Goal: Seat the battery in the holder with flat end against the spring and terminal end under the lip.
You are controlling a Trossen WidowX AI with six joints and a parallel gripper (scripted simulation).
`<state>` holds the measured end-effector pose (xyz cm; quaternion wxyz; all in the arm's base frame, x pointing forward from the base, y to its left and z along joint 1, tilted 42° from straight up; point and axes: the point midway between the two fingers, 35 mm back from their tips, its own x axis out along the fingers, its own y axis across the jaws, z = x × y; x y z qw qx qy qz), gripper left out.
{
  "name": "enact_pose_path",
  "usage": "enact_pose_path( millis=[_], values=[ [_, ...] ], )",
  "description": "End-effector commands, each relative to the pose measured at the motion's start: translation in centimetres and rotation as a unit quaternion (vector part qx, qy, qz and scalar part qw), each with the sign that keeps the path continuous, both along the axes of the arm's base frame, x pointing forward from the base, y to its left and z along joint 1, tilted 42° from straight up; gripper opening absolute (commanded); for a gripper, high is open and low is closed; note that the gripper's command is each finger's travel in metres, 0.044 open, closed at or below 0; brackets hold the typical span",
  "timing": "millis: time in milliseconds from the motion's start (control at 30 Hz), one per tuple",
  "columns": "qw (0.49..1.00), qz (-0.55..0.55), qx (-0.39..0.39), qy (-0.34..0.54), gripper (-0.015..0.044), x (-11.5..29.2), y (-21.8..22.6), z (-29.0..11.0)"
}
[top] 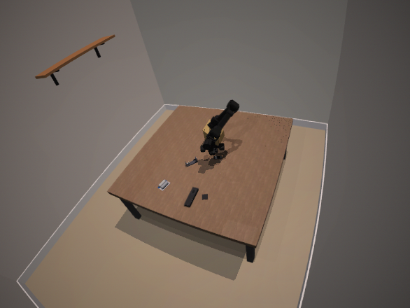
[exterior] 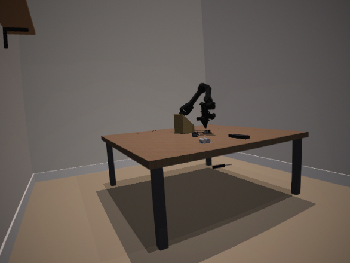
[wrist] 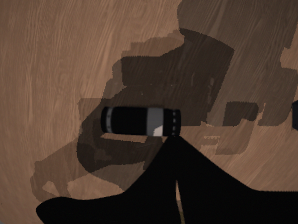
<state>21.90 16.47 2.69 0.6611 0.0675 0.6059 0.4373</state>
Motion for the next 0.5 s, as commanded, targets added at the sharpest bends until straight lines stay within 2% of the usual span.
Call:
enact_pose_path(
  millis=[0,267,467],
  values=[
    [1.000,0.001,-0.001,-0.003,0.0000,0.3,-0.7,0.7],
    [1.000,0.000,-0.001,0.001,0.0000,0.9,-4.9,5.4],
    [1.000,-0.001,0.000,0.001,0.0000,0.8,-5.2,5.9]
  ],
)
